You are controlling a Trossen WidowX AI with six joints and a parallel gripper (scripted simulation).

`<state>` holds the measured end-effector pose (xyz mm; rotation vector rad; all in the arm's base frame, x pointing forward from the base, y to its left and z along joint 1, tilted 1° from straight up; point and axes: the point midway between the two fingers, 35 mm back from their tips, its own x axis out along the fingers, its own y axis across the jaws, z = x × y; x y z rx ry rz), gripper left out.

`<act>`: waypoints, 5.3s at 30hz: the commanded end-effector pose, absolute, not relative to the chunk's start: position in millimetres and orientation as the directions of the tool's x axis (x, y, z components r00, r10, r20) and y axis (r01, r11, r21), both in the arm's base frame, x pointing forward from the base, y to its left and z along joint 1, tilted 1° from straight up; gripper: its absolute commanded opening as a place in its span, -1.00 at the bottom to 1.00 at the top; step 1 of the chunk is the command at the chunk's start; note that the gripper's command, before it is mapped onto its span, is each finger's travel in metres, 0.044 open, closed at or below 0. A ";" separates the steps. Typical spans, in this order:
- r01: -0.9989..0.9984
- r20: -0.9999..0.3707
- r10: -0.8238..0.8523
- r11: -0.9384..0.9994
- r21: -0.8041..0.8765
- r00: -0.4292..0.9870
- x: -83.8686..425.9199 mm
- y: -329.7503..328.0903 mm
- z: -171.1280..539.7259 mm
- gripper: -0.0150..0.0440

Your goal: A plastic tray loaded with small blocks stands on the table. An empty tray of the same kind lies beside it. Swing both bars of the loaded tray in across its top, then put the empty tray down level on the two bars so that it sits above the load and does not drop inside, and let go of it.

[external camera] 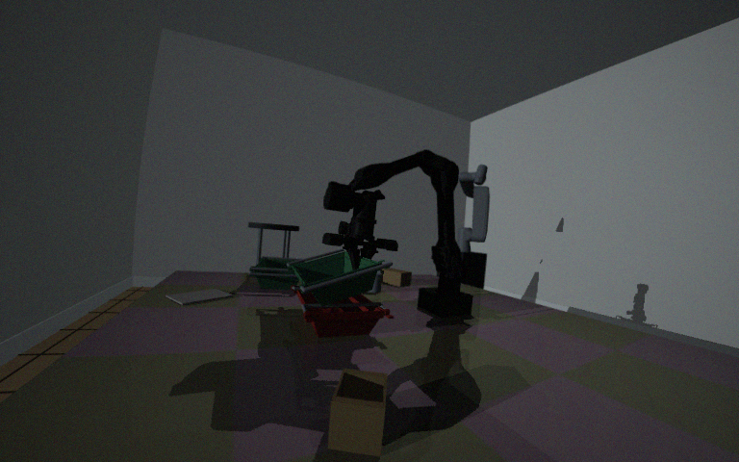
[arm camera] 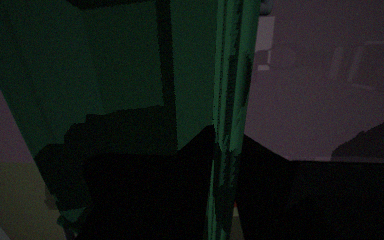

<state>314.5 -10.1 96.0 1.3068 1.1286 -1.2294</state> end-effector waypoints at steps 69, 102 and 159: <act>0.995 -0.999 0.008 -0.095 0.032 0.033 306.8 -8.9 84.0 -0.49; 0.995 -0.999 0.007 -0.094 0.037 0.038 305.8 -8.8 79.4 -0.49; 0.995 -0.999 0.008 -0.095 0.031 0.032 304.2 -8.5 76.7 -0.49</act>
